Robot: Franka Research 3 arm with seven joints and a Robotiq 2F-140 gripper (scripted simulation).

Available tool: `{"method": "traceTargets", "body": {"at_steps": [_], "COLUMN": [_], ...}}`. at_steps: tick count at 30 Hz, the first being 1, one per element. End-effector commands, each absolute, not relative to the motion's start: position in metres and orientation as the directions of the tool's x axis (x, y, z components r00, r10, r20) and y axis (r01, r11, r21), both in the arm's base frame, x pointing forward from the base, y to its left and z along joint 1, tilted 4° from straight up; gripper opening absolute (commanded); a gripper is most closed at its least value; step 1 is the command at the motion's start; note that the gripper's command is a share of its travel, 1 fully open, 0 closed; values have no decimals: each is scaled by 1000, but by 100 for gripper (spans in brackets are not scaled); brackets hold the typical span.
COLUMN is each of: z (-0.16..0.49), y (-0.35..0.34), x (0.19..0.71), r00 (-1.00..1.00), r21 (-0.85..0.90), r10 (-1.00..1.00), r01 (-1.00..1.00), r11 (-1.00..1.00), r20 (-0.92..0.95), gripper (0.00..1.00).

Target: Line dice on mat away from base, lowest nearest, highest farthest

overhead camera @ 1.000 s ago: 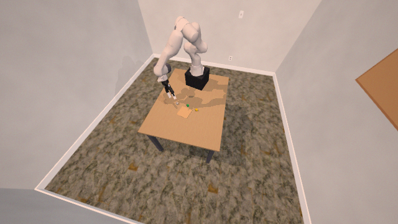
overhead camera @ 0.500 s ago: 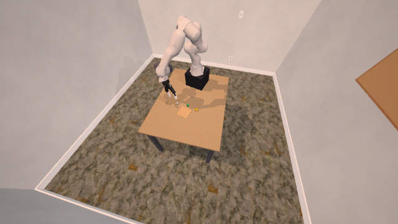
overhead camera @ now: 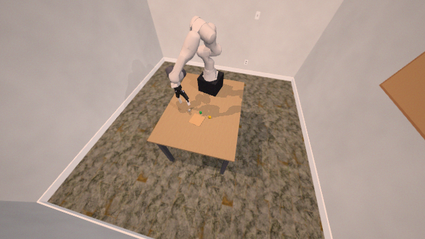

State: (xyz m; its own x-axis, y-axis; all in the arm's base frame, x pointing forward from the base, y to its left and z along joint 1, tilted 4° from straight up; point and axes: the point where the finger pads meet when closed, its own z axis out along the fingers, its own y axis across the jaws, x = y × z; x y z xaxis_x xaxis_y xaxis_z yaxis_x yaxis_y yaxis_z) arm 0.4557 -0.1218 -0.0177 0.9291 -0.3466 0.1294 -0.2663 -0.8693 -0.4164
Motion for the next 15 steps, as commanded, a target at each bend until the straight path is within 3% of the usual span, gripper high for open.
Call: {"method": "traceTargets", "body": {"at_steps": [1, 13, 15], "z": [-20, -20, -20], "y": [-122, -122, -119], "x": [451, 451, 446], "r00": [951, 951, 973], "r21": [-348, -348, -265], "r10": [-278, -278, -188], "r01": [-217, -217, -147], "r11": [-912, -912, -953], "r20": [136, 136, 135], "gripper": [100, 100, 100]}}
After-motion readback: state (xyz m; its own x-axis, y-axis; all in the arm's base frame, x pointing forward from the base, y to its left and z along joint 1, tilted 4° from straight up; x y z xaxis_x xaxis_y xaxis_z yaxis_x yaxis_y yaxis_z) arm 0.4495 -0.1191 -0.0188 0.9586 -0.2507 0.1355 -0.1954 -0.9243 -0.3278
